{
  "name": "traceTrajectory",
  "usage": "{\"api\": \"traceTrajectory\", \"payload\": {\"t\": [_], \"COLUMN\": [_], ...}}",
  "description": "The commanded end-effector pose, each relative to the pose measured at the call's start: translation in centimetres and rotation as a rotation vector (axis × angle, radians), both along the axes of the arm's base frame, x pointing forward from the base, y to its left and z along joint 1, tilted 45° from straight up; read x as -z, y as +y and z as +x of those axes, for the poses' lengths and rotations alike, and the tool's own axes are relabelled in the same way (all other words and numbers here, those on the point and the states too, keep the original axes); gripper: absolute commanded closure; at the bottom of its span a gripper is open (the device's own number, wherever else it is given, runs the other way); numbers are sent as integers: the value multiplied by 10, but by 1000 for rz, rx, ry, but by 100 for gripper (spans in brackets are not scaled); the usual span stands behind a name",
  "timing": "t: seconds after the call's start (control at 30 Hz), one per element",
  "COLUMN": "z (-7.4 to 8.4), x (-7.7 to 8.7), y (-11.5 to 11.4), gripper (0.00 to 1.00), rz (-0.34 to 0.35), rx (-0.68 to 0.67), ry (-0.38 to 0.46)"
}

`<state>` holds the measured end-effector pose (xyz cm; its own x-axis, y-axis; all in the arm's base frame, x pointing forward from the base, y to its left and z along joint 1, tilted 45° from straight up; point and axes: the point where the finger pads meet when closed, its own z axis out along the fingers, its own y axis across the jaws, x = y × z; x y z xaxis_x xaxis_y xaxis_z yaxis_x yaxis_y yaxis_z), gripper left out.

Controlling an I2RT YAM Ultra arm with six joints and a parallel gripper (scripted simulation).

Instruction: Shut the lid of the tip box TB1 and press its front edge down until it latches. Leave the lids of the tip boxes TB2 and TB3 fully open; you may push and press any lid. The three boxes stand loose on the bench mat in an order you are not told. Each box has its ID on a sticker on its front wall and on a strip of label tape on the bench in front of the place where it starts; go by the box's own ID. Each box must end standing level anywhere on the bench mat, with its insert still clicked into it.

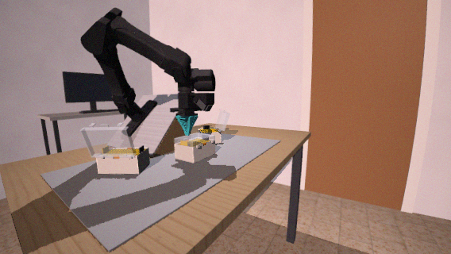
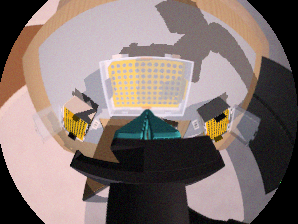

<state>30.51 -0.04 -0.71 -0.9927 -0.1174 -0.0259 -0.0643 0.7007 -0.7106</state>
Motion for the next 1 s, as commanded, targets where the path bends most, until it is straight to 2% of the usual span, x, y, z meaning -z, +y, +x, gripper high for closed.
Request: {"api": "traceTrajectory", "payload": {"t": [0.0,0.97], "z": [0,-1], "x": [4,14], "y": [0,-10], "gripper": [100,100], "rz": [-3,-9], "rx": [-14,-4], "ry": [-13,2]}}
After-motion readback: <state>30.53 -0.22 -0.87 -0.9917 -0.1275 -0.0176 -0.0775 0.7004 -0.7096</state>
